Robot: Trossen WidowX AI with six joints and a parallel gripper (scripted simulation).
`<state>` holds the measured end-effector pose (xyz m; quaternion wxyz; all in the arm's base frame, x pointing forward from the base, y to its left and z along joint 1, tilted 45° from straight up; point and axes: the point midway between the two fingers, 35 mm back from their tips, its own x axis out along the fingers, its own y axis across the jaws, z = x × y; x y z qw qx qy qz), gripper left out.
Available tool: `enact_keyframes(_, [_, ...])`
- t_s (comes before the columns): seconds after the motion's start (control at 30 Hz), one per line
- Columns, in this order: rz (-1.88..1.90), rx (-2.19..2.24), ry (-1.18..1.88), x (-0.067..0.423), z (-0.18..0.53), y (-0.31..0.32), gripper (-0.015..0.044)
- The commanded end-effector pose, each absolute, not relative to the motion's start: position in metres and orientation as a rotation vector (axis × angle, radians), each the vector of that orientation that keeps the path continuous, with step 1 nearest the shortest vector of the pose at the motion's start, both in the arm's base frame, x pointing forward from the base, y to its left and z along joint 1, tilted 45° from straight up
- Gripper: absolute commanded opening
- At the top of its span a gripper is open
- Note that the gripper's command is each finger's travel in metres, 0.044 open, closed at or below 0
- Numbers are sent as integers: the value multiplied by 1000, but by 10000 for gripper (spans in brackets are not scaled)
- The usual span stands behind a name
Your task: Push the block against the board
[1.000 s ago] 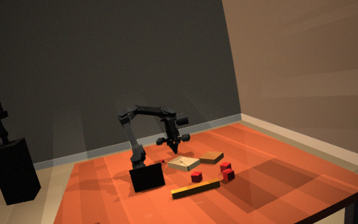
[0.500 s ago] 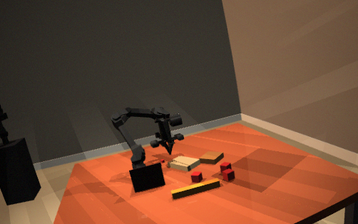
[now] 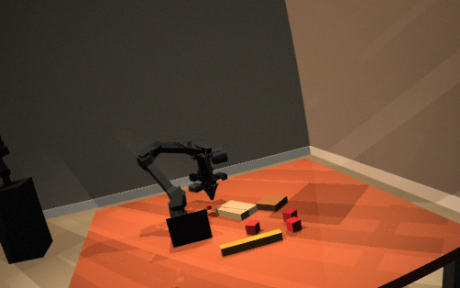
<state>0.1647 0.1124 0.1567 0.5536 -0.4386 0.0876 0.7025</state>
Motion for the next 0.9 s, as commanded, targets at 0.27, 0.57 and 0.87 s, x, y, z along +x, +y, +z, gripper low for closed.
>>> enact_keyframes(0.27, [1670, -1042, 186, 161, 117, 152, 0])
enact_keyframes(0.57, [1670, -1045, 189, 167, 112, 148, 0])
enact_keyframes(0.87, [1671, -1049, 193, 176, 104, 140, 0])
